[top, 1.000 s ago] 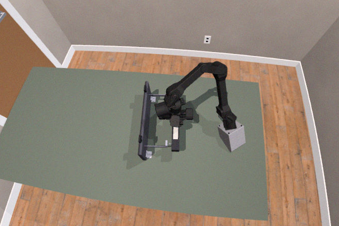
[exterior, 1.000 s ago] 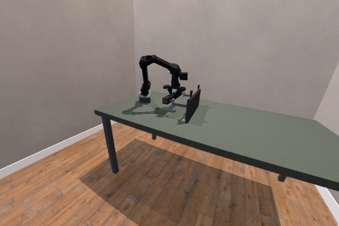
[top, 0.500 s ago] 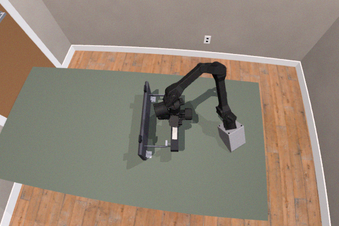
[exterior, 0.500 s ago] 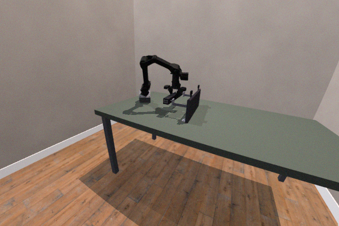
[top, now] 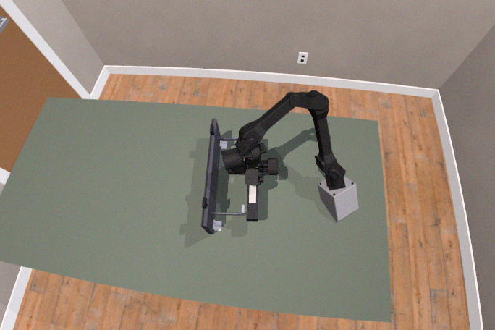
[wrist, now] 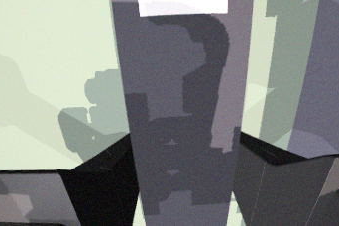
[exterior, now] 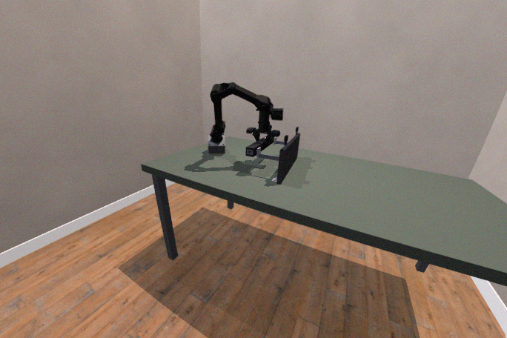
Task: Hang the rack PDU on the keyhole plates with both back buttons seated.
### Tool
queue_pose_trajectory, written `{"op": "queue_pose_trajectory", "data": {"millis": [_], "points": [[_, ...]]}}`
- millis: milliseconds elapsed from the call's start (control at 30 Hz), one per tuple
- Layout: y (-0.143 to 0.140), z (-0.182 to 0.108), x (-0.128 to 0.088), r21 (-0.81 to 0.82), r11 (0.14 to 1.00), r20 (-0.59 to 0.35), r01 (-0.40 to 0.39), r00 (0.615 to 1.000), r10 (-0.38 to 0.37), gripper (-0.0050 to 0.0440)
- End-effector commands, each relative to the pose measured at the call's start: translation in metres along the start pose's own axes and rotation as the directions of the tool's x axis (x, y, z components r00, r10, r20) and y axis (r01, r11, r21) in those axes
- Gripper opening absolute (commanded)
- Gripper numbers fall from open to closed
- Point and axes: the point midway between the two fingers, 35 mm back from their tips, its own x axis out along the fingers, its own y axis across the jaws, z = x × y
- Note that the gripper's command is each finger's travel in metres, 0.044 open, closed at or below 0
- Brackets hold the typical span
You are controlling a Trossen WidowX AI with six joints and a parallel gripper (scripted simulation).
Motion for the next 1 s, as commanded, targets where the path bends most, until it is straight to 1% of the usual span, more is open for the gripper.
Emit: {"op": "queue_pose_trajectory", "data": {"millis": [0,433,600,967], "points": [[-0.0097,-0.0015,-0.0081,0.015,0.999,0.012,0.029,0.999,-0.029,-0.0050],[-0.0175,-0.0013,-0.0082,0.017,0.999,0.014,0.033,0.999,-0.033,-0.0050],[-0.0115,-0.0027,-0.0054,0.014,1.000,0.006,0.021,1.000,-0.022,-0.0050],[-0.0115,-0.0026,-0.0029,0.014,1.000,0.006,0.022,1.000,-0.022,-0.0050]]}}
